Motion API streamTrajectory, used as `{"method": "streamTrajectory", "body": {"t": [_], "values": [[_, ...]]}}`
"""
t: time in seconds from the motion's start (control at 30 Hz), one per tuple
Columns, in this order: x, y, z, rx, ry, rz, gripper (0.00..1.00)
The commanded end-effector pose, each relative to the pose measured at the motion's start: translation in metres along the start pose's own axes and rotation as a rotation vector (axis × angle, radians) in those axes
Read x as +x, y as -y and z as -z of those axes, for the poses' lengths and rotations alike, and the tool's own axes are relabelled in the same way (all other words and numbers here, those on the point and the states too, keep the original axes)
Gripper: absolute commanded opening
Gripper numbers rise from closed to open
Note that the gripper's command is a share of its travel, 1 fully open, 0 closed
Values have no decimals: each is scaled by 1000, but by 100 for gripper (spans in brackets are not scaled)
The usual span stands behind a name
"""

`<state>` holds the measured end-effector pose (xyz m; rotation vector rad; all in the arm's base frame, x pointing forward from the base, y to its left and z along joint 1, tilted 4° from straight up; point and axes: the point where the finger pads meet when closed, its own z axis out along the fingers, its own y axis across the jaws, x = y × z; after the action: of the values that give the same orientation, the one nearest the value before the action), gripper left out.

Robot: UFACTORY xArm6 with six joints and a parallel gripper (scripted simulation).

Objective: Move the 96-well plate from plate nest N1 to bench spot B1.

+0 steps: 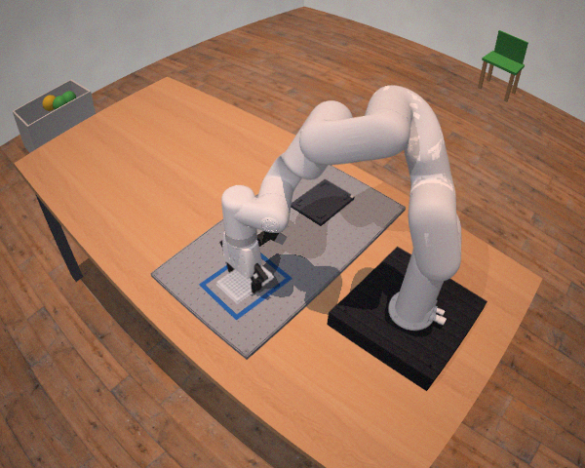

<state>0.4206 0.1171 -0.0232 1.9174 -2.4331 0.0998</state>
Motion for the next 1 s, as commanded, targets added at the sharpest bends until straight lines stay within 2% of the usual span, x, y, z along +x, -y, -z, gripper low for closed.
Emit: {"method": "streamTrajectory", "body": {"t": [0.0, 0.77, 0.83, 0.97], "values": [[-1, 1, 1, 3, 2, 0, 100], [-1, 1, 1, 3, 2, 0, 100], [-1, 1, 7, 3, 2, 0, 100], [-1, 1, 7, 3, 2, 0, 100]]}}
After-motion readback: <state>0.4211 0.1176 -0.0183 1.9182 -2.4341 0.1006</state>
